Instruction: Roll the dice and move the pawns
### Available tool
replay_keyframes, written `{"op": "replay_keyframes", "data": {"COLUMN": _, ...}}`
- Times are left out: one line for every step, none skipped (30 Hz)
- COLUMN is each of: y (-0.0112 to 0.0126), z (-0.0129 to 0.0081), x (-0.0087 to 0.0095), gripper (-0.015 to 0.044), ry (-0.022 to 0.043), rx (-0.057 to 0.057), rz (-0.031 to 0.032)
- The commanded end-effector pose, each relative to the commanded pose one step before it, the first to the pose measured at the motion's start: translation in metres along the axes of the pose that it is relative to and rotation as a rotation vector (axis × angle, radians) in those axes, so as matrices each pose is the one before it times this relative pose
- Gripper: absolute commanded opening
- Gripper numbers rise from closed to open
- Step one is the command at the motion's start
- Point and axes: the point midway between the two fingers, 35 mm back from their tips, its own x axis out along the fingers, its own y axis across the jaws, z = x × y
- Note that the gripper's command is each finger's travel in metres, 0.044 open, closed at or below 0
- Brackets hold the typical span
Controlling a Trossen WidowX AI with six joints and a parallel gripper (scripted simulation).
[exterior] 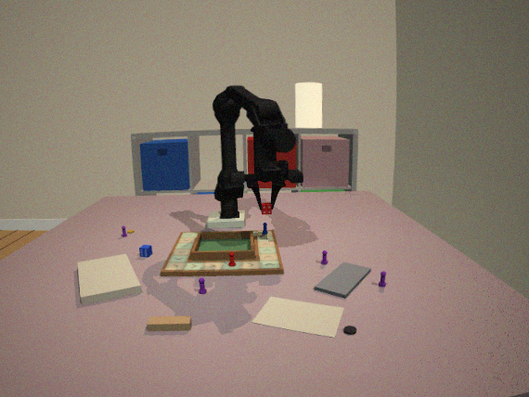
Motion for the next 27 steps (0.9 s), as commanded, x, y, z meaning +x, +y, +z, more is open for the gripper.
{"op": "replay_keyframes", "data": {"y": -0.01612, "z": 0.00294, "x": 0.00482, "gripper": 0.0000, "ry": 0.00562, "rx": 0.0037, "rz": -0.00408}}
{"op": "replay_keyframes", "data": {"y": -0.00476, "z": 0.00118, "x": 0.00089, "gripper": 0.0000, "ry": -0.00004, "rx": 0.0018, "rz": -0.00081}}
{"op": "replay_keyframes", "data": {"y": -0.00477, "z": 0.00110, "x": 0.00089, "gripper": 0.0000, "ry": -0.00002, "rx": 0.0018, "rz": -0.00081}}
{"op": "replay_keyframes", "data": {"y": -0.00439, "z": 0.00101, "x": 0.00096, "gripper": 0.0000, "ry": -0.00041, "rx": 0.0048, "rz": 0.00160}}
{"op": "replay_keyframes", "data": {"y": -0.00440, "z": 0.00095, "x": 0.00095, "gripper": 0.0000, "ry": -0.00047, "rx": 0.0048, "rz": 0.00158}}
{"op": "replay_keyframes", "data": {"y": -0.00440, "z": 0.00090, "x": 0.00094, "gripper": 0.0000, "ry": -0.00053, "rx": 0.0048, "rz": 0.00157}}
{"op": "replay_keyframes", "data": {"y": -0.00443, "z": 0.00084, "x": 0.00091, "gripper": 0.0000, "ry": -0.00052, "rx": 0.0044, "rz": 0.00126}}
{"op": "replay_keyframes", "data": {"y": -0.00447, "z": 0.00077, "x": 0.00087, "gripper": 0.0000, "ry": -0.00040, "rx": 0.0035, "rz": 0.00050}}
{"op": "replay_keyframes", "data": {"y": -0.00448, "z": 0.00071, "x": 0.00087, "gripper": 0.0000, "ry": -0.00042, "rx": 0.0035, "rz": 0.00049}}
{"op": "replay_keyframes", "data": {"y": -0.00450, "z": 0.00064, "x": 0.00084, "gripper": 0.0000, "ry": -0.00035, "rx": 0.0029, "rz": 0.00009}}
{"op": "replay_keyframes", "data": {"y": -0.00451, "z": 0.00057, "x": 0.00083, "gripper": 0.0000, "ry": -0.00033, "rx": 0.0028, "rz": -0.00006}}
{"op": "replay_keyframes", "data": {"y": -0.00451, "z": 0.00050, "x": 0.00083, "gripper": 0.0000, "ry": -0.00033, "rx": 0.0028, "rz": -0.00007}}
{"op": "replay_keyframes", "data": {"y": -0.00445, "z": 0.00043, "x": 0.00082, "gripper": 0.0000, "ry": -0.00034, "rx": 0.0027, "rz": -0.00008}}
{"op": "replay_keyframes", "data": {"y": -0.00461, "z": 0.00032, "x": 0.00071, "gripper": 0.0000, "ry": 0.00038, "rx": -0.0003, "rz": -0.00237}}
{"op": "replay_keyframes", "data": {"y": -0.00477, "z": 0.00024, "x": 0.00074, "gripper": 0.0000, "ry": 0.00046, "rx": -0.0003, "rz": -0.00244}}
{"op": "replay_keyframes", "data": {"y": -0.00477, "z": 0.00016, "x": 0.00075, "gripper": 0.0000, "ry": 0.00053, "rx": -0.0003, "rz": -0.00243}}
{"op": "replay_keyframes", "data": {"y": -0.00476, "z": 0.00007, "x": 0.00076, "gripper": 0.0000, "ry": 0.00060, "rx": -0.0003, "rz": -0.00241}}
{"op": "replay_keyframes", "data": {"y": -0.00475, "z": -0.00001, "x": 0.00076, "gripper": 0.0000, "ry": 0.00067, "rx": -0.0003, "rz": -0.00239}}
{"op": "replay_keyframes", "data": {"y": -0.00475, "z": -0.00010, "x": 0.00077, "gripper": 0.0000, "ry": 0.00074, "rx": -0.0003, "rz": -0.00237}}
{"op": "replay_keyframes", "data": {"y": -0.00473, "z": -0.00019, "x": 0.00078, "gripper": 0.0000, "ry": 0.00081, "rx": -0.0003, "rz": -0.00235}}
{"op": "replay_keyframes", "data": {"y": -0.00469, "z": -0.00027, "x": 0.00078, "gripper": 0.0000, "ry": 0.00087, "rx": -0.0003, "rz": -0.00231}}
{"op": "replay_keyframes", "data": {"y": -0.00367, "z": -0.00027, "x": 0.00062, "gripper": 0.0000, "ry": 0.00073, "rx": -0.0003, "rz": -0.00180}}
{"op": "replay_keyframes", "data": {"y": -0.00219, "z": -0.00019, "x": 0.00037, "gripper": 0.0000, "ry": 0.00046, "rx": -0.0002, "rz": -0.00107}}
{"op": "replay_keyframes", "data": {"y": -0.00073, "z": -0.00007, "x": 0.00013, "gripper": 0.0000, "ry": 0.00016, "rx": -0.0001, "rz": -0.00036}}
{"op": "replay_keyframes", "data": {"y": 0.00005, "z": 0.00009, "x": 0.00013, "gripper": 0.0000, "ry": -0.00557, "rx": -0.0001, "rz": -0.00015}}
{"op": "replay_keyframes", "data": {"y": 0.00014, "z": 0.00027, "x": 0.00037, "gripper": 0.0000, "ry": -0.01672, "rx": -0.0004, "rz": -0.00045}}
{"op": "replay_keyframes", "data": {"y": 0.00023, "z": 0.00043, "x": 0.00057, "gripper": 0.0000, "ry": -0.02787, "rx": -0.0007, "rz": -0.00071}}
